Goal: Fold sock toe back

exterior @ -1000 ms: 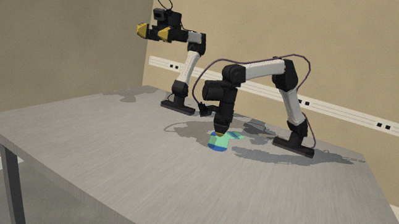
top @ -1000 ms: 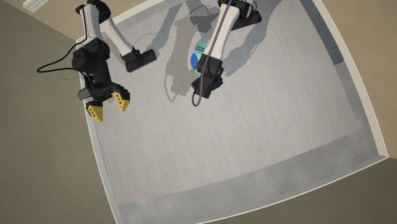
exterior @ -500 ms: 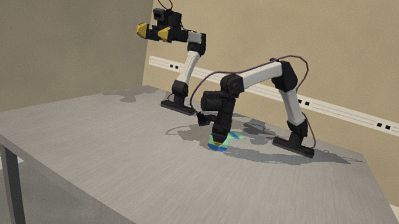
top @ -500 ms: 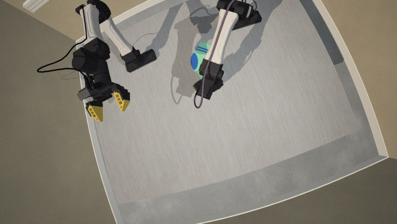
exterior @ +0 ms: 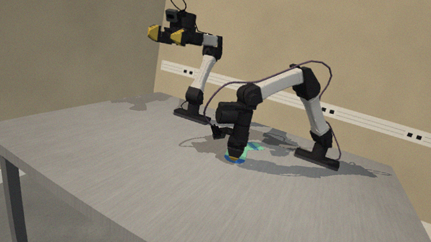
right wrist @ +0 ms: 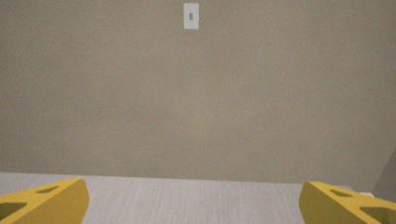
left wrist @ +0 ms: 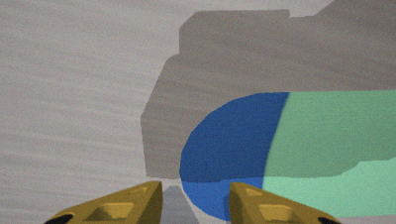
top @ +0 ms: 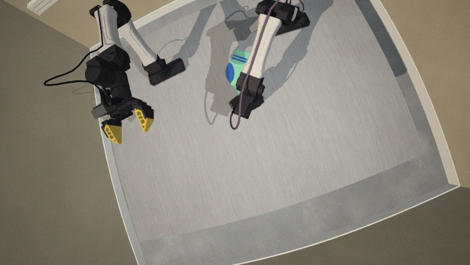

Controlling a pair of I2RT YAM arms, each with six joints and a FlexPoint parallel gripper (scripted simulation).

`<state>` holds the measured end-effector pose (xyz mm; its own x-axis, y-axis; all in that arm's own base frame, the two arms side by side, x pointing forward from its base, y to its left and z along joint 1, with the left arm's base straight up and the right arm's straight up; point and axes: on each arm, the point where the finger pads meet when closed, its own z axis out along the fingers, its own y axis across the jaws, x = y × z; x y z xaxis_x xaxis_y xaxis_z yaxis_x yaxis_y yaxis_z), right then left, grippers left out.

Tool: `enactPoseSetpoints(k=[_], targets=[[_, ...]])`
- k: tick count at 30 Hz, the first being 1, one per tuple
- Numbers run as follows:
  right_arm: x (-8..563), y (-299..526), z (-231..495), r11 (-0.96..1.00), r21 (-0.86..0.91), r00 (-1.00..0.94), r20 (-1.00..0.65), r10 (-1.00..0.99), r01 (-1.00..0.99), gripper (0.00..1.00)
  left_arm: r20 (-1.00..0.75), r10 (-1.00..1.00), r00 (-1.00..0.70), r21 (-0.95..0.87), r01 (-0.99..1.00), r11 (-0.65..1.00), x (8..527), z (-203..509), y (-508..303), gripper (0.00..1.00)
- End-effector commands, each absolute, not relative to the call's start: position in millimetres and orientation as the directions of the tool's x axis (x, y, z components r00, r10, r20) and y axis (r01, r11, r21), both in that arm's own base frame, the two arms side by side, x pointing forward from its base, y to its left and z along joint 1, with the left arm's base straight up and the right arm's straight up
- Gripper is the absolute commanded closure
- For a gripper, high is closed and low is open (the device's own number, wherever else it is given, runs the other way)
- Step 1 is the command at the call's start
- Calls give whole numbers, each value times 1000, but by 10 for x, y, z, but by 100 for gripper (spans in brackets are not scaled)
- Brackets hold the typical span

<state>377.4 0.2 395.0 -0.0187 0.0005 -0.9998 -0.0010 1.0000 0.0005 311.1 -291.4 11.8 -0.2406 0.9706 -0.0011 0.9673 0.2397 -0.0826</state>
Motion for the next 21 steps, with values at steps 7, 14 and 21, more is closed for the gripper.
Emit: enactPoseSetpoints(k=[7,14,21], targets=[[3754,0,4021,1000,0,0,-1000,0,0,0,15,970,-244,-90,965,245,3116,-117,-2890,66],[3754,0,4021,1000,0,0,-1000,0,0,0,11,968,-250,-87,964,250,3139,-118,-2885,66],[3754,0,4021,1000,0,0,-1000,0,0,0,24,968,-250,-95,963,251,3094,-192,-2838,66]])
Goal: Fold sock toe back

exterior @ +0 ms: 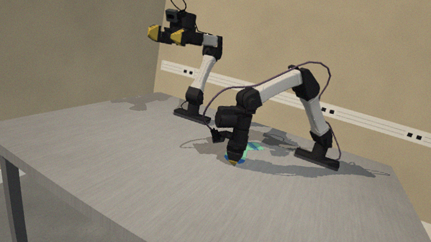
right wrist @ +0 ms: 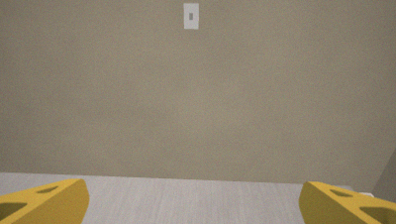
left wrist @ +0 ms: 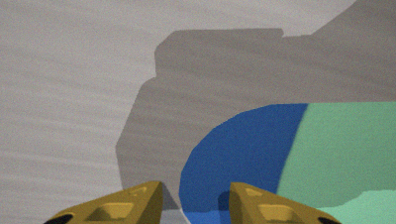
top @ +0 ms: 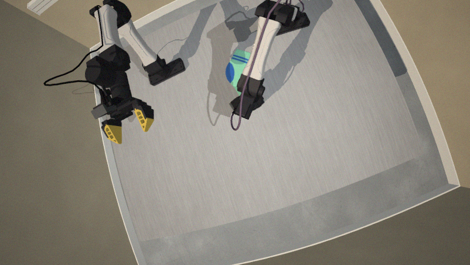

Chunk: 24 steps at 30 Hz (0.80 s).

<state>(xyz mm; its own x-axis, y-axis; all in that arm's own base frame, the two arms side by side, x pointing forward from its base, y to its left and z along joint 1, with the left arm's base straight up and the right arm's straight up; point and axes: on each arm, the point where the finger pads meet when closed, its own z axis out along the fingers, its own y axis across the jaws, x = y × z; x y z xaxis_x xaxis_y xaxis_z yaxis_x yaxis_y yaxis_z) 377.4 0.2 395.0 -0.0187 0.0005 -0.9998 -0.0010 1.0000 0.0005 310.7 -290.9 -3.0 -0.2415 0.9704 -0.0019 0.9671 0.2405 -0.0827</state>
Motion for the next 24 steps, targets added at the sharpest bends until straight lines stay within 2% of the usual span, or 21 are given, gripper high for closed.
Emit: enactPoseSetpoints(k=[1,7,16,22,24], targets=[[3754,0,4021,1000,0,0,-1000,0,0,0,30,965,-259,-91,961,260,3115,-268,-2815,66],[3754,0,4021,1000,0,0,-1000,0,0,0,57,969,-241,-141,959,246,2947,-247,-2836,70],[3754,0,4021,1000,0,0,-1000,0,0,0,27,974,-224,-148,963,226,2998,-171,-2943,75],[3754,0,4021,1000,0,0,-1000,0,0,0,66,972,-226,-162,959,234,2908,-272,-2842,79],[3754,0,4021,1000,0,0,-1000,0,0,0,34,972,-231,-226,946,232,2946,-184,-2892,80]])
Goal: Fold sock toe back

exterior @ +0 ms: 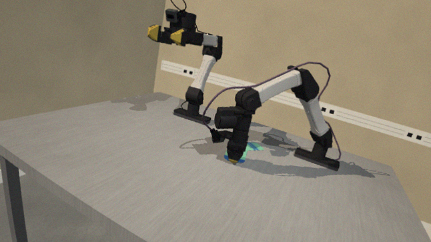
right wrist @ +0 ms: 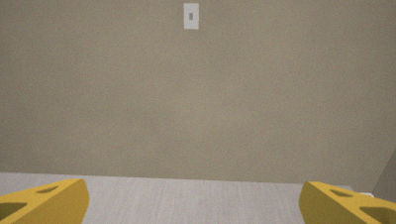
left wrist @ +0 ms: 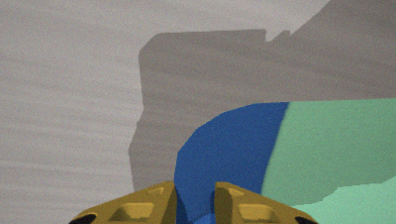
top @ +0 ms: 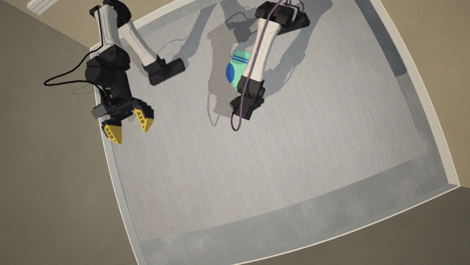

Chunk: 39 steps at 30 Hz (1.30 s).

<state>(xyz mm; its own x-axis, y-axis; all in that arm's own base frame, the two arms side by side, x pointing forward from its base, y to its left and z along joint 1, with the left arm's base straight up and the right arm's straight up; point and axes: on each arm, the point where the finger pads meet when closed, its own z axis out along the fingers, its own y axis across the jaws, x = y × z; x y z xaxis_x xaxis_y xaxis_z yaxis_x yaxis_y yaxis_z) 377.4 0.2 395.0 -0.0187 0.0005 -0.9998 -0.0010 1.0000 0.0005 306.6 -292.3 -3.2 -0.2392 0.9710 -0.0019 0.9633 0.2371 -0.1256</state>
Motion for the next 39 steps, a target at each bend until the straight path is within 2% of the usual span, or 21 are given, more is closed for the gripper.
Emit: enactPoseSetpoints(k=[1,10,13,22,23,27,37,39], targets=[[3754,0,4021,1000,0,0,-1000,0,0,0,36,971,-237,-177,955,239,3008,-221,-2885,81],[3754,0,4021,1000,0,0,-1000,0,0,0,38,972,-233,-270,934,235,2944,-212,-2889,85],[3754,0,4021,1000,0,0,-1000,0,0,0,85,972,-219,-287,929,234,2761,-347,-2842,87],[3754,0,4021,1000,0,0,-1000,0,0,0,84,971,-225,-274,931,240,2760,-357,-2843,92],[3754,0,4021,1000,0,0,-1000,0,0,0,88,973,-212,-224,948,227,2797,-422,-2854,92],[3754,0,4021,1000,0,0,-1000,0,0,0,84,972,-221,-257,937,236,2743,-392,-2858,95],[3754,0,4021,1000,0,0,-1000,0,0,0,100,971,-217,-273,932,237,2699,-392,-2837,95],[3754,0,4021,1000,0,0,-1000,0,0,0,97,975,-198,-266,939,217,2807,-192,-2868,95]])
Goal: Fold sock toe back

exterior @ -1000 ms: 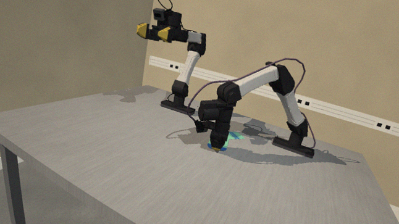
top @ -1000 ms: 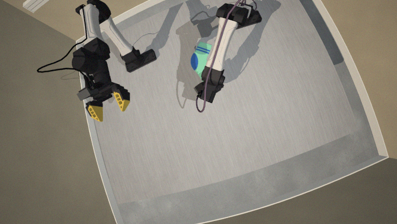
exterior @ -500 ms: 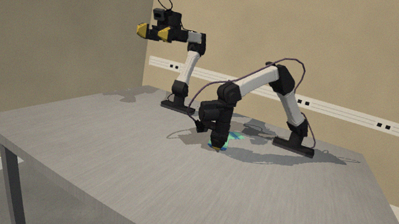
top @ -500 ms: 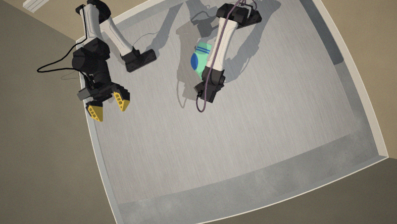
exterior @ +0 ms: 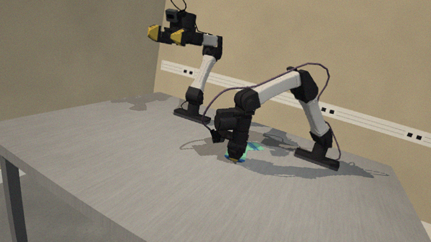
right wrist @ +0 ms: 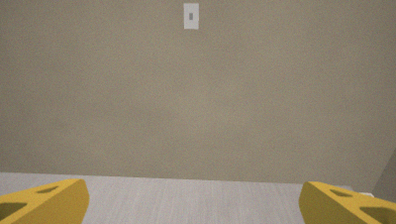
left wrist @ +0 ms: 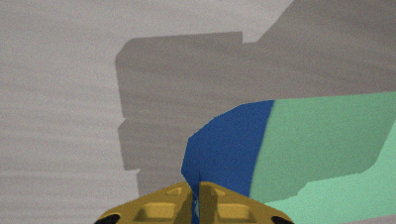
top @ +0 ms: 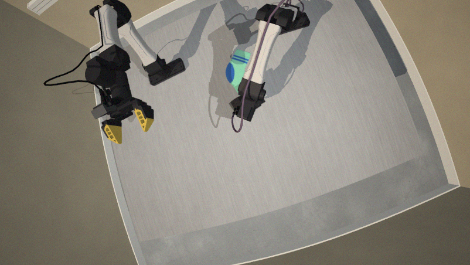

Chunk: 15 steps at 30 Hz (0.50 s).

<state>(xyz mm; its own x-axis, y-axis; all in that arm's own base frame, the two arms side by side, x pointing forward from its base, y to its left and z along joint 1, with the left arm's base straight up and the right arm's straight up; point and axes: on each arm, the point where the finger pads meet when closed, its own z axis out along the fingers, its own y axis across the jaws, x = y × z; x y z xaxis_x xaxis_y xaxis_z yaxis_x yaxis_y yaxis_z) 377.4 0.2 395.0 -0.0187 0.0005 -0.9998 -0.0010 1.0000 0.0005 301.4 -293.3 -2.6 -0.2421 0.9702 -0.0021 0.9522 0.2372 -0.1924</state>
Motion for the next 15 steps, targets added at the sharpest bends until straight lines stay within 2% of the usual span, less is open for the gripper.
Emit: enactPoseSetpoints(k=[1,15], targets=[[3754,0,4021,1000,0,0,-1000,0,0,0,86,973,-216,-265,936,232,2760,-283,-2873,95],[3754,0,4021,1000,0,0,-1000,0,0,0,45,972,-230,-239,942,234,2954,-47,-2913,95]])
